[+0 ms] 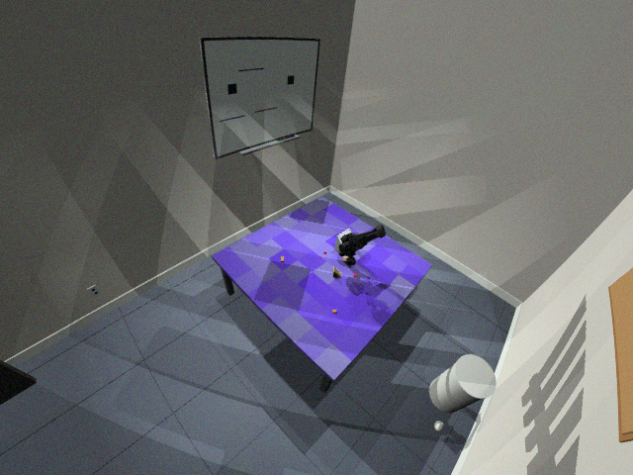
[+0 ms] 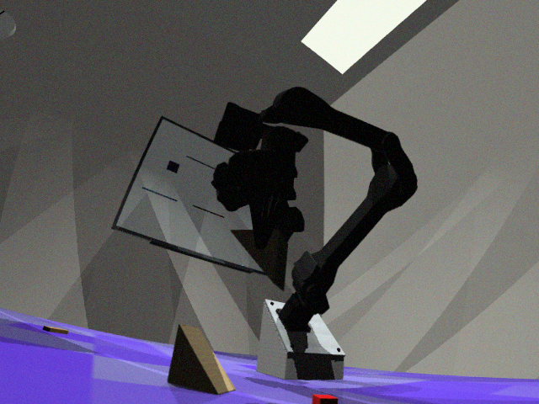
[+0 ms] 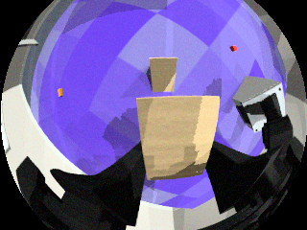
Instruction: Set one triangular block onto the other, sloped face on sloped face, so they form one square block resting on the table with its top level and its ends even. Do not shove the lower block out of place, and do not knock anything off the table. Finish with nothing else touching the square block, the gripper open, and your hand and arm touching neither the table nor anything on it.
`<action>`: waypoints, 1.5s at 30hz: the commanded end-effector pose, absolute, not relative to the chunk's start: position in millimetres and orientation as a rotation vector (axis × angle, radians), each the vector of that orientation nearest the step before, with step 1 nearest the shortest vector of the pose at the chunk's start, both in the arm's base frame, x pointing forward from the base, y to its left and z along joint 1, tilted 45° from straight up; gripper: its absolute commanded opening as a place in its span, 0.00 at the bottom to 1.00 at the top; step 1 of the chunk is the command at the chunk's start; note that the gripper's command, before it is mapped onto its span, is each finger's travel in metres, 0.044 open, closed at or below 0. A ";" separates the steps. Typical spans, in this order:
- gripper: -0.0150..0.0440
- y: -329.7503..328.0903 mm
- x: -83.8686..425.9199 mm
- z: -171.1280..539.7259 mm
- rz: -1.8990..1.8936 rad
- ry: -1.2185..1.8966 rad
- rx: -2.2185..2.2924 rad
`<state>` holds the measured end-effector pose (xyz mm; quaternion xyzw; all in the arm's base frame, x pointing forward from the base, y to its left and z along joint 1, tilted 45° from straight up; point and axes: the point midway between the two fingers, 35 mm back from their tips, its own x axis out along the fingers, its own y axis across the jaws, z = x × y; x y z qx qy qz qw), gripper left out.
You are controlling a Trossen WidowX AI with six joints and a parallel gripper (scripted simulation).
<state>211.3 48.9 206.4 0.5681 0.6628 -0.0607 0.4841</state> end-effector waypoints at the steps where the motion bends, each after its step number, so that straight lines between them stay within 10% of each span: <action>1: 0.25 53.0 203.9 210.3 -0.145 1.611 1.388; 45: 0.25 95.3 242.6 115.3 -0.133 1.607 1.399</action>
